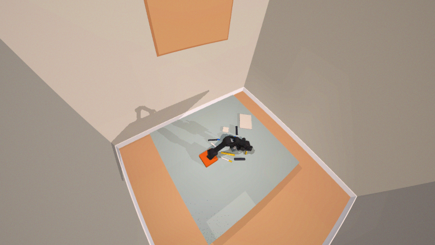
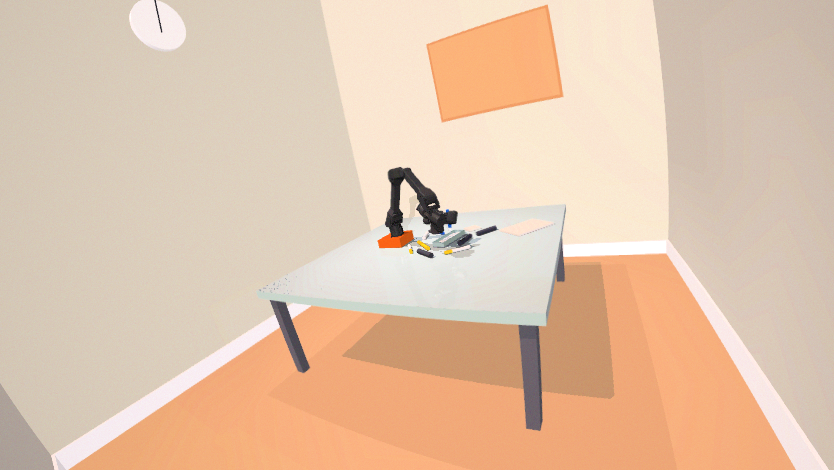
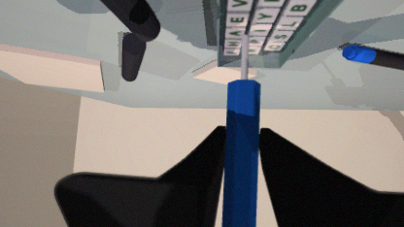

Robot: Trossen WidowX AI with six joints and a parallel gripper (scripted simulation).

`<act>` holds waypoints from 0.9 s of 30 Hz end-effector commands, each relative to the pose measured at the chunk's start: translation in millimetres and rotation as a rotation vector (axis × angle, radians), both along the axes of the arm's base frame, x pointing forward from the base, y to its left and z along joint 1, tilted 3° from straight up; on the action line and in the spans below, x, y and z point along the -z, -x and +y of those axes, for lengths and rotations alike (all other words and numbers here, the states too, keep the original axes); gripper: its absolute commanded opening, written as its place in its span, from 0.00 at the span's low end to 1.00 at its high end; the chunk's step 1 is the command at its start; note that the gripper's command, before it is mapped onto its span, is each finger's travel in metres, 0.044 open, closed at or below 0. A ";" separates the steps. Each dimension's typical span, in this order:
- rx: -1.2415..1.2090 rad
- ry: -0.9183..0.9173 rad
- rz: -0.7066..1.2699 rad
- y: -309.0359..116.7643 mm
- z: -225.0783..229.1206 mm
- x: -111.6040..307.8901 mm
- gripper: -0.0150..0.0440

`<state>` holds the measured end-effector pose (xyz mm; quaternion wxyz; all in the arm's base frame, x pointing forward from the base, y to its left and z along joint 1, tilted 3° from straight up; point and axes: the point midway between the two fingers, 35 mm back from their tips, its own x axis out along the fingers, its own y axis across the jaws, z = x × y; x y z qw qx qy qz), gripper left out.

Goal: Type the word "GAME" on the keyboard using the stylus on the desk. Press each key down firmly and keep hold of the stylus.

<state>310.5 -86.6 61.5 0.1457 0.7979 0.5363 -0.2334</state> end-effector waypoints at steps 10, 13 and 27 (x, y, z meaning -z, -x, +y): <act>-0.002 -0.028 -0.016 -23.7 44.8 -6.4 0.25; -0.003 -0.028 -0.015 -23.3 44.8 2.9 0.25; -0.003 -0.027 -0.014 -22.7 46.0 12.6 0.39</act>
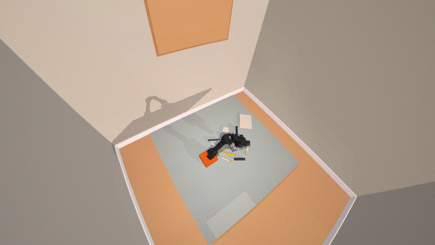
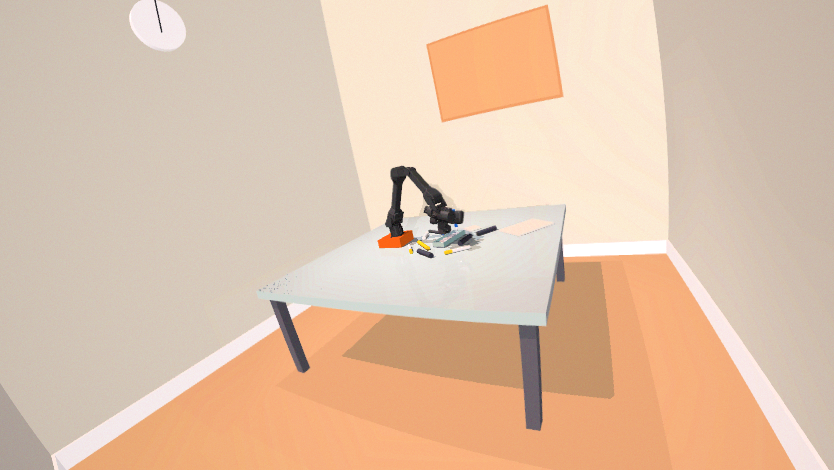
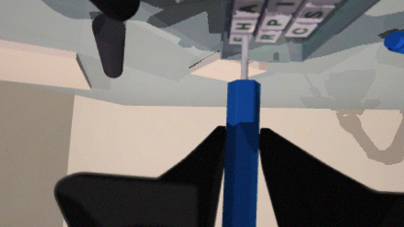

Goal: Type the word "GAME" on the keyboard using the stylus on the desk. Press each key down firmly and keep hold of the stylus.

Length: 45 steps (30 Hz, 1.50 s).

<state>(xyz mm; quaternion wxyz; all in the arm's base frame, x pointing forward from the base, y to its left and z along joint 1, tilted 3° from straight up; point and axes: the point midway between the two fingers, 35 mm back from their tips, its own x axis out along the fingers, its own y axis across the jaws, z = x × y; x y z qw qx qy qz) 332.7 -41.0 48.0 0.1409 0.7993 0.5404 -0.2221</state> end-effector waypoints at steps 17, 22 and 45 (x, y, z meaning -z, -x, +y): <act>0.003 -0.005 -0.002 0.5 1.1 5.6 0.39; 0.003 -0.005 -0.002 0.6 1.1 10.5 0.39; 0.003 -0.005 -0.002 0.9 1.1 19.4 0.39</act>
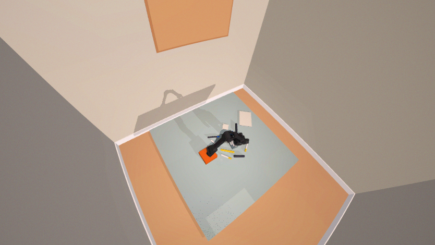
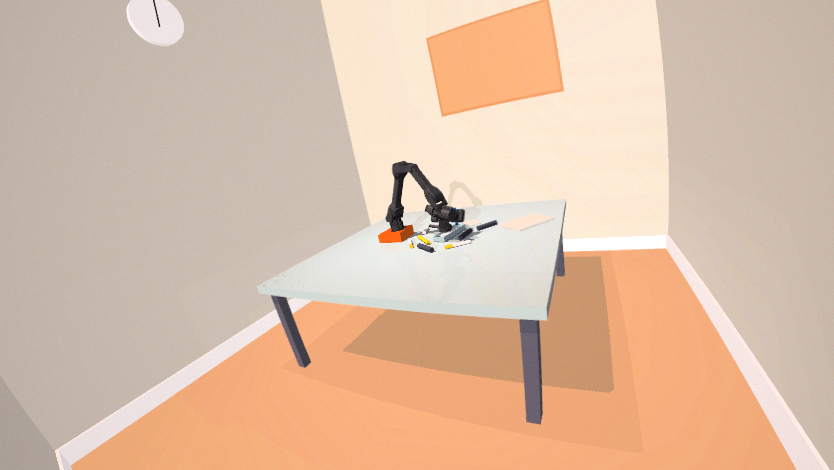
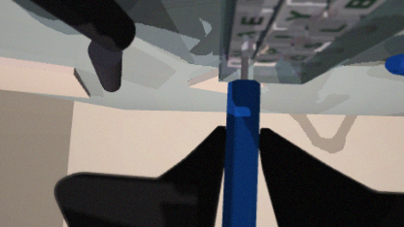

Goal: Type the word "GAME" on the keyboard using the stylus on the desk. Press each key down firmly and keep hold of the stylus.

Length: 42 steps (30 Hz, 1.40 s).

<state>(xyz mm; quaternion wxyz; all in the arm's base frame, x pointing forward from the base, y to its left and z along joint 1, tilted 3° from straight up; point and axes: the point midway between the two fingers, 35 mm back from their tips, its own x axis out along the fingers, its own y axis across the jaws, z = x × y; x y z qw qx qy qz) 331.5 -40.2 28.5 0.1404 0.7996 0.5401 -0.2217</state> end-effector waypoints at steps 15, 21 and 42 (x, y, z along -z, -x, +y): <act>0.002 -0.004 -0.002 -1.3 0.3 -40.4 0.39; -0.001 0.000 -0.001 -0.5 0.3 -36.1 0.35; 0.002 0.002 0.007 62.7 -52.6 -40.0 0.25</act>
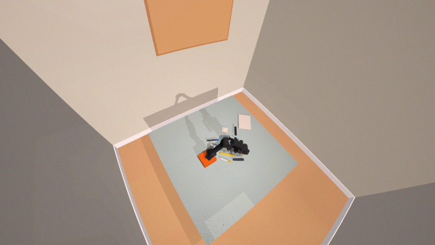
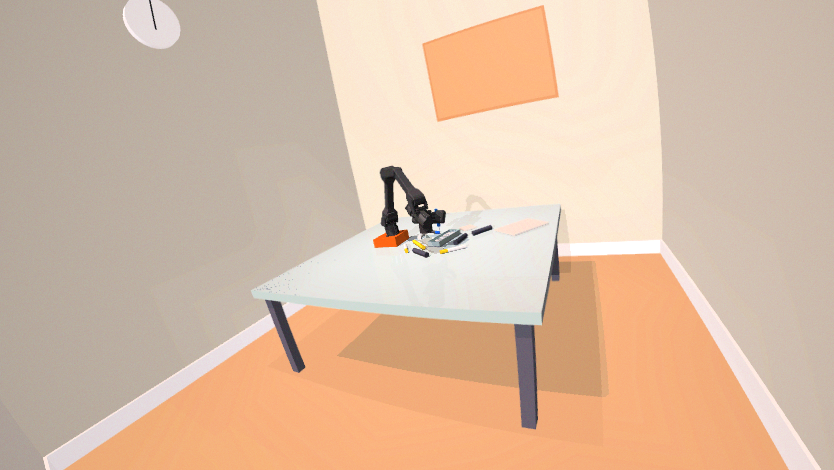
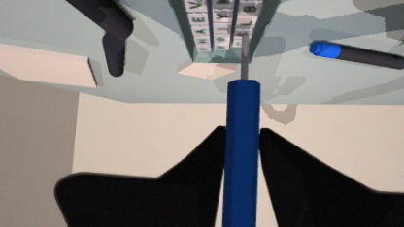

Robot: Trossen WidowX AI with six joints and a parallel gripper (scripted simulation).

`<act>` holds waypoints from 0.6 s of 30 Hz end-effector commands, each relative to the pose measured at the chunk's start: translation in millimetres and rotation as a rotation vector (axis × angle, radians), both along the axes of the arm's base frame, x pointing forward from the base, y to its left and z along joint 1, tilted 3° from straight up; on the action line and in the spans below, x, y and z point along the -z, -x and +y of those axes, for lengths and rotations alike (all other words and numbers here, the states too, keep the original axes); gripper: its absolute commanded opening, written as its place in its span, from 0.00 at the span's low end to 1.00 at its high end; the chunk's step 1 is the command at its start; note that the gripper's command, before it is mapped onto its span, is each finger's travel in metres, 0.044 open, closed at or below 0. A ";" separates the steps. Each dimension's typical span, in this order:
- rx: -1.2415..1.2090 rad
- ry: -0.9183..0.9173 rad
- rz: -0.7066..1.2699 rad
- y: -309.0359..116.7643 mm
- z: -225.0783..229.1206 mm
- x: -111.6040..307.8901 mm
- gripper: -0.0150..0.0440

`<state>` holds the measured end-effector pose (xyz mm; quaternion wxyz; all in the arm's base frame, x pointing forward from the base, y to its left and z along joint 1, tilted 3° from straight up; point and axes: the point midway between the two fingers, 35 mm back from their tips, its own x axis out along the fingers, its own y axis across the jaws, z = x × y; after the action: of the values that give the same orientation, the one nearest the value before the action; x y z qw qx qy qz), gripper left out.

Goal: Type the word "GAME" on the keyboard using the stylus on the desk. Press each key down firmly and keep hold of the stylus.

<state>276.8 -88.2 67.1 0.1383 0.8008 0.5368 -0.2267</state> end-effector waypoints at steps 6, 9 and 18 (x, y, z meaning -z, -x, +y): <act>-0.007 -0.002 -0.002 9.1 -5.1 8.7 0.25; -0.007 -0.002 -0.002 9.7 -4.8 18.3 0.25; -0.007 -0.002 -0.002 9.7 -4.8 18.3 0.25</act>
<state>267.6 -93.0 49.4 0.1366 0.8003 0.5388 -0.2247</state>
